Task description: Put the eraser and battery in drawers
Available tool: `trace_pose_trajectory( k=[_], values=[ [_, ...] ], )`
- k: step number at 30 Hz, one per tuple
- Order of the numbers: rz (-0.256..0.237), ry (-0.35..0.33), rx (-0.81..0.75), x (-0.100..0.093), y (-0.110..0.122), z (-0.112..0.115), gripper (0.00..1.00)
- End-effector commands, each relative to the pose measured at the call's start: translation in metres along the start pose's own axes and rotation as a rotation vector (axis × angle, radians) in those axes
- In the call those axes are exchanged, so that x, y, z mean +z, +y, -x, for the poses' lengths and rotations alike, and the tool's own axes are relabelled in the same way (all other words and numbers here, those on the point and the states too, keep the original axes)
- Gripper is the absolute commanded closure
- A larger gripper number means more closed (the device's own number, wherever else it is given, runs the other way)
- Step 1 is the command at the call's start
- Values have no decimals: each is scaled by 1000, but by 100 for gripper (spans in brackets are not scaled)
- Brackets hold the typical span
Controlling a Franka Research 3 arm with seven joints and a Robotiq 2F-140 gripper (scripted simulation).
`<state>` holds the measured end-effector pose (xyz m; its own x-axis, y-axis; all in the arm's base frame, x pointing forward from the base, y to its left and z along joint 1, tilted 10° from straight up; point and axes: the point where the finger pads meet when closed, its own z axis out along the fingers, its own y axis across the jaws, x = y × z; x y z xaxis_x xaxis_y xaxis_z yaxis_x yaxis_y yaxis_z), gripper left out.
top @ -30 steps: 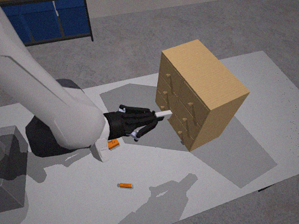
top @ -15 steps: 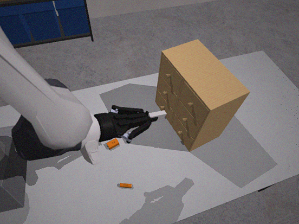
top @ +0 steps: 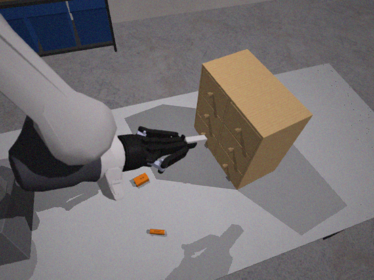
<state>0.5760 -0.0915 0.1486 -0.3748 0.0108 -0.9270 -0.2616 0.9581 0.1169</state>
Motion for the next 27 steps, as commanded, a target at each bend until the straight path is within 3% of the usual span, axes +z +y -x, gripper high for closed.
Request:
trace_pose_trajectory(
  k=[1,9,11,26,27],
  values=[
    [-1,75,61,-7,0,-4,100],
    [5,252,61,-27,0,3,100],
    [5,252,61,-27,0,3,100],
    [17,639,54,-69,-1,20,100],
    [17,639,54,-69,-1,20,100]
  ],
)
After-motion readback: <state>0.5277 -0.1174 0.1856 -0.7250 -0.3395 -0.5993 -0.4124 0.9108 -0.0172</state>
